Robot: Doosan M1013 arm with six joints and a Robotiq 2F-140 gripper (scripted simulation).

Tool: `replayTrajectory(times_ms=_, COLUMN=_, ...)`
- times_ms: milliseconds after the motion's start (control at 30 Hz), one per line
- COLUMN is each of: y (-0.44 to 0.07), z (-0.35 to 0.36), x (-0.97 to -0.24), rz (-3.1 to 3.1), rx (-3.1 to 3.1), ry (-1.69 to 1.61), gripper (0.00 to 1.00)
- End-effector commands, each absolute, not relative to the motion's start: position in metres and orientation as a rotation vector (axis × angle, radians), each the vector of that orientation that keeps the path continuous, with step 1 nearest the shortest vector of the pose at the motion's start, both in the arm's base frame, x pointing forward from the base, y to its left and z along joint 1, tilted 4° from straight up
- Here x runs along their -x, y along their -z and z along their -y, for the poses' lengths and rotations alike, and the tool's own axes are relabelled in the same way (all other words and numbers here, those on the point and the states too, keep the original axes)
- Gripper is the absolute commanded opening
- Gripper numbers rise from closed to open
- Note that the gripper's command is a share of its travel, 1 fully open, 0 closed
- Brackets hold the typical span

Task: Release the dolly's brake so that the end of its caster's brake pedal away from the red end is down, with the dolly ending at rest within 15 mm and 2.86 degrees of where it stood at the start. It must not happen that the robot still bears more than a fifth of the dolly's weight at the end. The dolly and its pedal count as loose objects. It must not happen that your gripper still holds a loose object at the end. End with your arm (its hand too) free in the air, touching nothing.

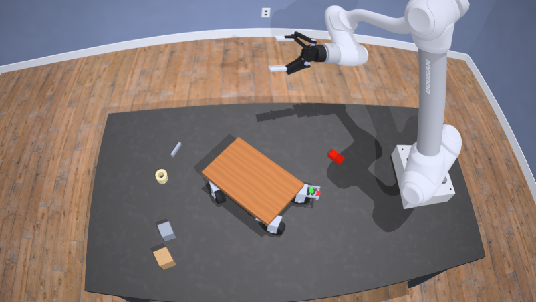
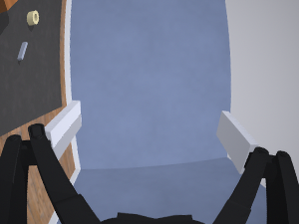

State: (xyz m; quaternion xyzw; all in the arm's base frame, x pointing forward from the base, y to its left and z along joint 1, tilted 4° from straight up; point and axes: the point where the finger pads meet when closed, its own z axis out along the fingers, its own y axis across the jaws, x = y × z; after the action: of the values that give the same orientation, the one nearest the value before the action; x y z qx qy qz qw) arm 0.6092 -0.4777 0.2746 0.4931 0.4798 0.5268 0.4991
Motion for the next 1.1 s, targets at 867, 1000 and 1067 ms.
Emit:
replayTrajectory(times_ms=867, y=-0.262, z=0.442, x=-0.606, rz=-1.396, rx=-1.010, ry=-1.257, gripper=0.00)
replayTrajectory(times_ms=1000, y=-0.249, z=0.406, x=-0.603, rz=-1.620, rx=-0.812, ry=-1.221, gripper=0.00)
replayTrajectory(times_ms=1067, y=-0.244, z=0.391, x=-0.601, rz=-1.710, rx=-0.723, ry=-1.201, gripper=0.00)
